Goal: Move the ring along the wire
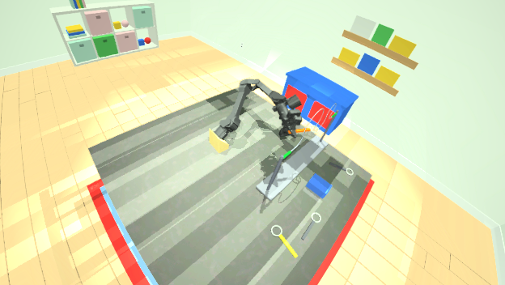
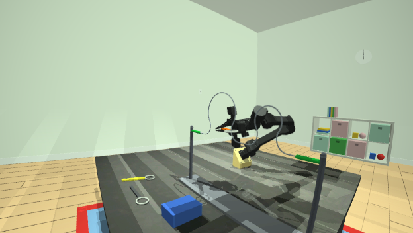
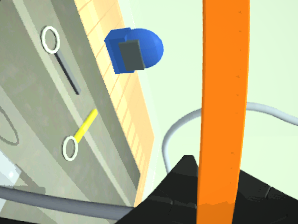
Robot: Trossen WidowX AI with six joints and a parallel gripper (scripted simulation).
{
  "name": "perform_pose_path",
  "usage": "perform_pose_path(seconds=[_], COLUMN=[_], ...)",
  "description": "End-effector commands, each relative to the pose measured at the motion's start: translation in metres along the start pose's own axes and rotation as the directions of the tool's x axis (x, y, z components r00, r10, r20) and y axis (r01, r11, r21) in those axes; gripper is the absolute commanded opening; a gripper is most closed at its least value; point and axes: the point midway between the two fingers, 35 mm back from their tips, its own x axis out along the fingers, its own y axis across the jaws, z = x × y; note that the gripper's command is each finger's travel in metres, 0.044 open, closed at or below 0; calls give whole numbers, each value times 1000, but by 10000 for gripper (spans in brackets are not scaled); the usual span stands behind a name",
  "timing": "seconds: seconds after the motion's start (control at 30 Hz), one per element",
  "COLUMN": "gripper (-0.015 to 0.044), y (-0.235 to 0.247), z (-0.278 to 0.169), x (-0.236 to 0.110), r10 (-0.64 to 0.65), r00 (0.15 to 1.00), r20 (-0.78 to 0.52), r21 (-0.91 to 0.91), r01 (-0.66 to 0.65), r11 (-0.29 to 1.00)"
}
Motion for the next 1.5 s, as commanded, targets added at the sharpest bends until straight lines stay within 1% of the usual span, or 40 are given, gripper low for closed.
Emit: perform_pose_path(seconds=[0.0,0.4,0.73,1.17,1.47], gripper=[-150,-150,-150,-150,-150], y=[-16,-52,-72,-79,-78], z=[1,9,17,21,21], x=[-2,-11,-18,-21,-21], r10=[-51,-171,-225,-216,-166], r00=[999,985,974,976,986], r20=[-10,-14,-8,-10,-16], r21=[-81,-291,-384,-369,-283], r01=[51,160,205,197,154], r11=[995,943,900,908,947])
